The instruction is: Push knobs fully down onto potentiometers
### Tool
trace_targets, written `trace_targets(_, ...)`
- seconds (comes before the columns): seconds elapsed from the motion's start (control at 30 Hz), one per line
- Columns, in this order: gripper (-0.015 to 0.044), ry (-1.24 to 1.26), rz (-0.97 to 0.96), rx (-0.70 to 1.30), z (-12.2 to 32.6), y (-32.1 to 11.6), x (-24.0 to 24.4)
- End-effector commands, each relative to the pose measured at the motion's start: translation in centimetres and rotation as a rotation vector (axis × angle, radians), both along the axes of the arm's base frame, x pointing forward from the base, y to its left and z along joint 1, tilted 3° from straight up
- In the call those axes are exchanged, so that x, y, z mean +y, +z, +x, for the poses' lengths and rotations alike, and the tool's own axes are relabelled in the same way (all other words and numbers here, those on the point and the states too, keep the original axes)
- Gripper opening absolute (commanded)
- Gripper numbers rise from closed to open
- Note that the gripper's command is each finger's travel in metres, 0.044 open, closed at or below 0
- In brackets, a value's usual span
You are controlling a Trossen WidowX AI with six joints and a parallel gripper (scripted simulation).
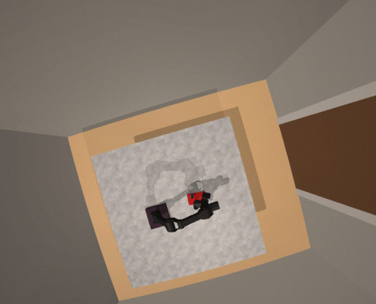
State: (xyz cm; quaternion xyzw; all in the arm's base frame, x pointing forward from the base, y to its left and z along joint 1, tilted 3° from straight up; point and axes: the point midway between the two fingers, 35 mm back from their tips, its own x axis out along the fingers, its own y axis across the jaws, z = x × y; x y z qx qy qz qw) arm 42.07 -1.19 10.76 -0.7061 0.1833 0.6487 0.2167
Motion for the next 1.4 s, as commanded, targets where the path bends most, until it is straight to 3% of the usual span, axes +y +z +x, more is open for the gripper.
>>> trace_targets(0.0, 0.0, 0.004, 0.003, 0.013, 0.29, -1.43, 0.1)
trace_targets(1.37, 0.0, 0.004, 0.003, 0.013, 0.36, -2.25, 0.12)
